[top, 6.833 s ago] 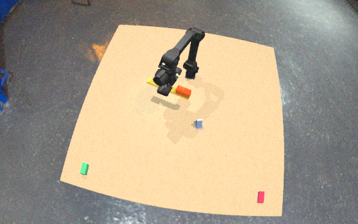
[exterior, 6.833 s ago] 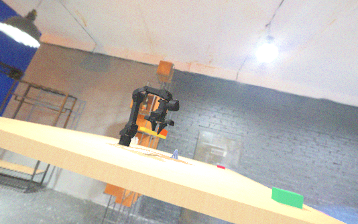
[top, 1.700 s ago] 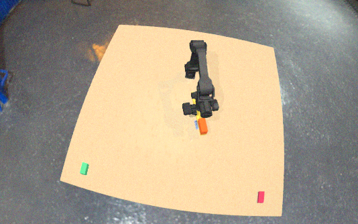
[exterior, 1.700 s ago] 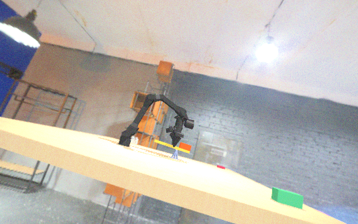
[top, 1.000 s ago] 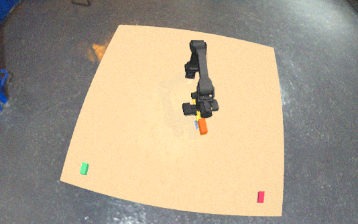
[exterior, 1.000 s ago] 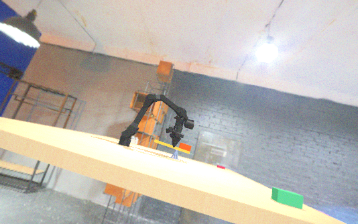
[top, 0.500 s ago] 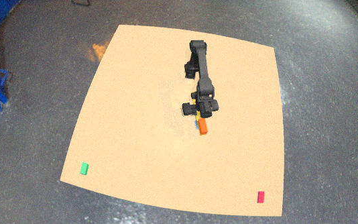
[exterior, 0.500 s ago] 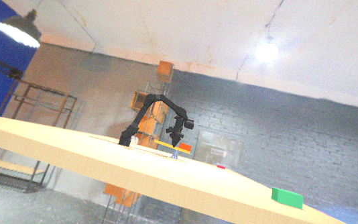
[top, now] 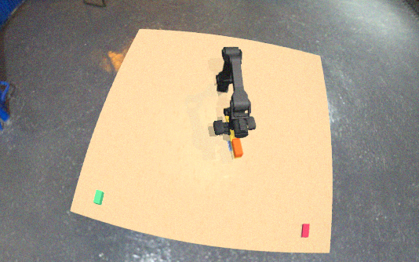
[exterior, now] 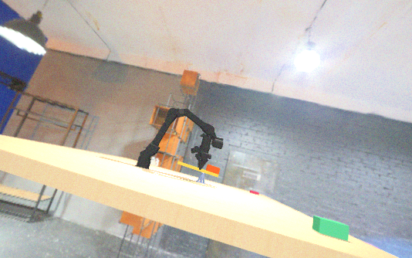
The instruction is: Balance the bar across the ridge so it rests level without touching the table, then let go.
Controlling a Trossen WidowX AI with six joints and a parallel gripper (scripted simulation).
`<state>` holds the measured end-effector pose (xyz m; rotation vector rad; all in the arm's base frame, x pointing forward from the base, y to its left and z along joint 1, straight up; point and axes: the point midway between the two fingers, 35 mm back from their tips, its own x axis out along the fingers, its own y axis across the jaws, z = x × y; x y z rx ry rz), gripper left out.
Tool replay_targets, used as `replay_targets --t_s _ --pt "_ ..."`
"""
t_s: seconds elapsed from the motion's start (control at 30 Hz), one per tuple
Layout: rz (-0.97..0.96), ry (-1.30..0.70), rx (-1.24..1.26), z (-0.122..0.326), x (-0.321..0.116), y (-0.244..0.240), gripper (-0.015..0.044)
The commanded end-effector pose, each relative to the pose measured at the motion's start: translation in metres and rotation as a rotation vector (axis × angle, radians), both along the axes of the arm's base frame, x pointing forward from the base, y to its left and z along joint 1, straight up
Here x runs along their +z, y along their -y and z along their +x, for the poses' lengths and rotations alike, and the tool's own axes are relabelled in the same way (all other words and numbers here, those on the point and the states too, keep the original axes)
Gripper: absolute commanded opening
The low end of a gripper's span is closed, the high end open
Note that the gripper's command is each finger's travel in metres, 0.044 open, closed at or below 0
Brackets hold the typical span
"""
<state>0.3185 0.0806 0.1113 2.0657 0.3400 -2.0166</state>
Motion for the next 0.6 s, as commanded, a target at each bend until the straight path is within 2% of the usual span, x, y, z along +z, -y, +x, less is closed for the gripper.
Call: replay_targets --t_s 0.0,0.57 --pt "0.004 0.001 -0.003 0.0001 -0.001 -0.0006 0.0" --pt "0.004 0.001 -0.003 -0.0001 -0.0024 -0.0005 0.0"
